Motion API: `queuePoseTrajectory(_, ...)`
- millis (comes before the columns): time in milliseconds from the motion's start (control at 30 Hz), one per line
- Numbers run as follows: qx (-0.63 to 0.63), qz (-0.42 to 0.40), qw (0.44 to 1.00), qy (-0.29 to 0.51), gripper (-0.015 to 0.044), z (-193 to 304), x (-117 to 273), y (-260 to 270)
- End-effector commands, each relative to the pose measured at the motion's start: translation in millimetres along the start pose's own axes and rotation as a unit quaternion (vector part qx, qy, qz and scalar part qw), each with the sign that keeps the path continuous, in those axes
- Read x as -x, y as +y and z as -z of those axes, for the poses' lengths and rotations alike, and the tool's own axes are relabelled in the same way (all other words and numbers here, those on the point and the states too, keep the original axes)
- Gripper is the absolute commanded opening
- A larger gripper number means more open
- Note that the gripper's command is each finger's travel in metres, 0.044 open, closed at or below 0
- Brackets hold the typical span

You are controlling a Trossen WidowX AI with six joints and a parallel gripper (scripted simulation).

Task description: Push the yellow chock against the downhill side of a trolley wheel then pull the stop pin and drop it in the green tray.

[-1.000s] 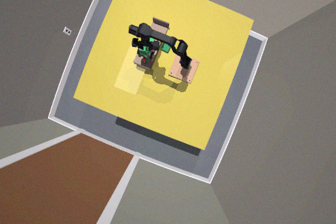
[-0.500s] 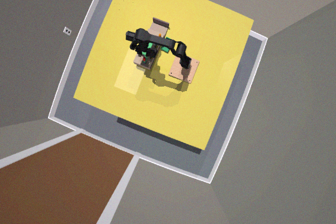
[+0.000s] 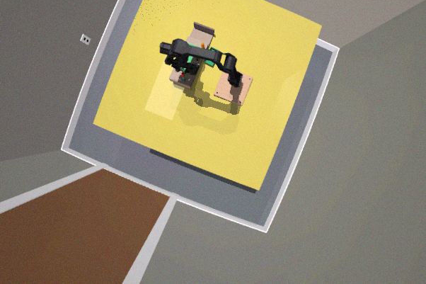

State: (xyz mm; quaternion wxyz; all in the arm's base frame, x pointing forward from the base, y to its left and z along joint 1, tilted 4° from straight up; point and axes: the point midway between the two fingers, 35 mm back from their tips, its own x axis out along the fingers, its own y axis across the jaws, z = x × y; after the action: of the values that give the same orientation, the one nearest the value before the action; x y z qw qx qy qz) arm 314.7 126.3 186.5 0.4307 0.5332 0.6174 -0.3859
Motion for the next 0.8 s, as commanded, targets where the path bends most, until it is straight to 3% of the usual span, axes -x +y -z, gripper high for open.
queuePoseTrajectory(0, -0.002, 0.002, 1.000, 0.003, 0.0190, 1, -7, -1)
queuePoseTrajectory(767, -0.002, 0.001, 1.000, 0.003, 0.0190, 1, -34, 0)
